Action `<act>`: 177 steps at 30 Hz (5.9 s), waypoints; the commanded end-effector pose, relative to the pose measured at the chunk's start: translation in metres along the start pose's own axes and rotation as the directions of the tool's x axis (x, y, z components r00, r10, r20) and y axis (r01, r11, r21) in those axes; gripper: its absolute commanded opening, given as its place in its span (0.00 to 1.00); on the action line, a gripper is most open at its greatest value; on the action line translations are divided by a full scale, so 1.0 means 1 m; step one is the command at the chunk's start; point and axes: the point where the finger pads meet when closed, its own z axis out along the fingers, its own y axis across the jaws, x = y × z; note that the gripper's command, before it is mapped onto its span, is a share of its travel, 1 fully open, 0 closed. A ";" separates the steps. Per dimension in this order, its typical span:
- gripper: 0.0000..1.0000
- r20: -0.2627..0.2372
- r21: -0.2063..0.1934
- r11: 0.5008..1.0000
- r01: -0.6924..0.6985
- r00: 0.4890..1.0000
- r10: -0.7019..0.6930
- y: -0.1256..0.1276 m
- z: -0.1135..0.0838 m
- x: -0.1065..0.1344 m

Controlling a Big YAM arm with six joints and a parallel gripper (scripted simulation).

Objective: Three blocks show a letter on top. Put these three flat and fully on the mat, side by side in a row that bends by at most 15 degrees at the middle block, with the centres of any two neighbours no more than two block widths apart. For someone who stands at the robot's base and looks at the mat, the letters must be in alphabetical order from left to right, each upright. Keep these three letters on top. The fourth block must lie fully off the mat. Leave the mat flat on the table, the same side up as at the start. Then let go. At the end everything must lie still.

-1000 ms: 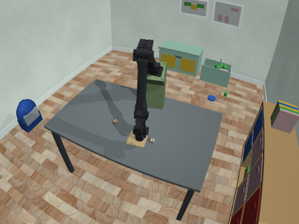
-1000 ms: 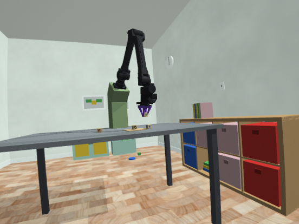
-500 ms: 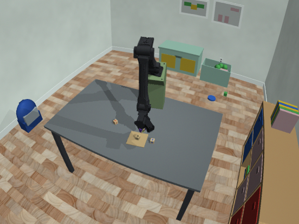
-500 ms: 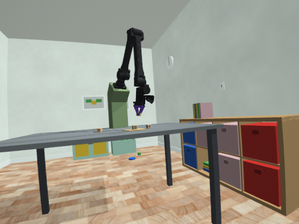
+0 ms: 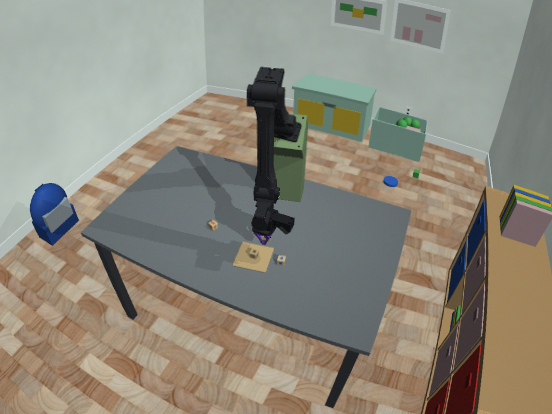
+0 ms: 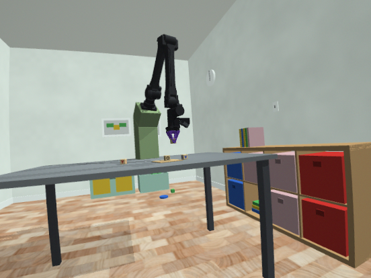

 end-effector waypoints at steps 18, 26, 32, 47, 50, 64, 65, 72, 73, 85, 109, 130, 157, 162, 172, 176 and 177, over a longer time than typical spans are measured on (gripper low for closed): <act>0.26 0.010 0.021 0.996 0.086 0.996 -0.086 -0.007 0.027 0.000; 0.26 0.010 0.020 0.996 0.086 0.996 -0.086 -0.007 0.056 0.000; 0.26 0.010 0.020 0.996 0.086 0.996 -0.086 -0.006 0.082 -0.001; 0.26 0.013 0.039 0.996 0.086 0.996 -0.087 -0.015 0.088 -0.003; 0.26 0.013 0.039 0.996 0.086 0.996 -0.087 -0.015 0.088 -0.003; 0.26 0.013 0.039 0.996 0.086 0.996 -0.087 -0.015 0.088 -0.003; 0.26 0.013 0.039 0.996 0.086 0.996 -0.087 -0.015 0.088 -0.003; 0.26 0.012 0.031 0.995 0.091 0.996 -0.092 -0.018 0.086 -0.004; 0.26 0.013 0.032 0.995 0.092 0.996 -0.092 -0.019 0.086 -0.005; 0.26 0.014 0.035 0.995 0.093 0.995 -0.094 -0.021 0.086 -0.006; 0.26 0.015 0.036 0.995 0.097 0.995 -0.097 -0.022 0.086 -0.008; 0.26 0.015 0.037 0.995 0.097 0.995 -0.097 -0.023 0.086 -0.008; 0.26 0.015 0.037 0.995 0.097 0.995 -0.097 -0.023 0.086 -0.008; 0.26 0.015 0.037 0.995 0.097 0.995 -0.097 -0.023 0.086 -0.008; 0.26 0.016 0.036 0.994 0.099 0.995 -0.099 -0.023 0.085 -0.010; 0.26 0.016 0.038 0.994 0.099 0.995 -0.099 -0.024 0.085 -0.010; 0.26 0.016 0.038 0.994 0.099 0.995 -0.099 -0.024 0.085 -0.010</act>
